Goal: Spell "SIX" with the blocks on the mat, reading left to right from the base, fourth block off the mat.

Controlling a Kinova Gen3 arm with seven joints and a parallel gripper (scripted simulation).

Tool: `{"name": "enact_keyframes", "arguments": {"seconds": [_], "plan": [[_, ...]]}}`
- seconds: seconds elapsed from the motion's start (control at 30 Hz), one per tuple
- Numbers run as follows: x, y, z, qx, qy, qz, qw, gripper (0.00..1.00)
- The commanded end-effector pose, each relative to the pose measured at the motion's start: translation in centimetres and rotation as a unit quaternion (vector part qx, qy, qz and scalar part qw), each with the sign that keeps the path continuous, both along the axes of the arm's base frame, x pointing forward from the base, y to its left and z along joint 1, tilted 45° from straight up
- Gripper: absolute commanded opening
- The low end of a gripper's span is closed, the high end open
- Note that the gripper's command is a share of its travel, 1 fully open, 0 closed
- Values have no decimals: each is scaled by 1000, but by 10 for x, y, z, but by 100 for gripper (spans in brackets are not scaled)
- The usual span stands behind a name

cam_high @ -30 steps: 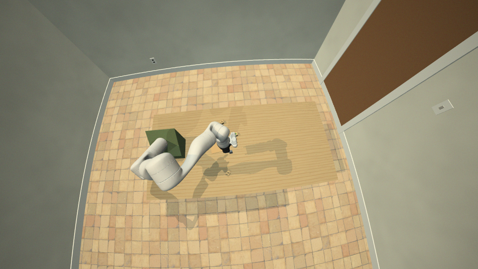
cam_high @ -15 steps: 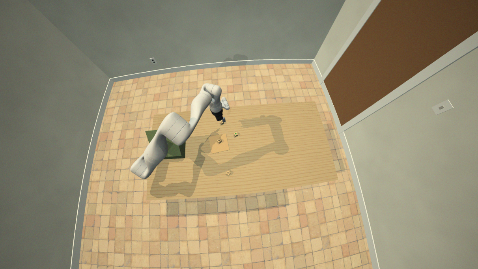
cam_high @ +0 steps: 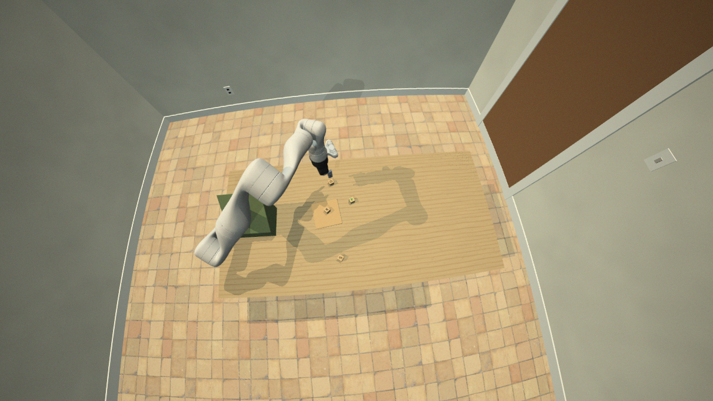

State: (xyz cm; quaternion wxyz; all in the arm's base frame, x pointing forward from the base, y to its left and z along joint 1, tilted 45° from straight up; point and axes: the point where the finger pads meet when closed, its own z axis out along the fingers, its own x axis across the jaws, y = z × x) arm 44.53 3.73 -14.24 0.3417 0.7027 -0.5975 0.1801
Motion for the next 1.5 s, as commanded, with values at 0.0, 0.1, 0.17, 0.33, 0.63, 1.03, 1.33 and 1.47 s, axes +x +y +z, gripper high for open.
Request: {"name": "enact_keyframes", "arguments": {"seconds": [0.0,0.1,0.17,0.33,0.63,1.03,1.33,1.47], "plan": [[0,1,0,1,-1,1,1000,100],[0,1,0,1,-1,1,1000,100],[0,1,0,1,-1,1,1000,100],[0,1,0,0,-1,1,1000,100],[0,1,0,0,-3,-3,1000,100],[-1,-4,0,-11,-32,-40,999,100],[-4,-10,-1,-24,-70,-85,994,100],[-5,-15,-1,-34,-99,-120,987,100]]}}
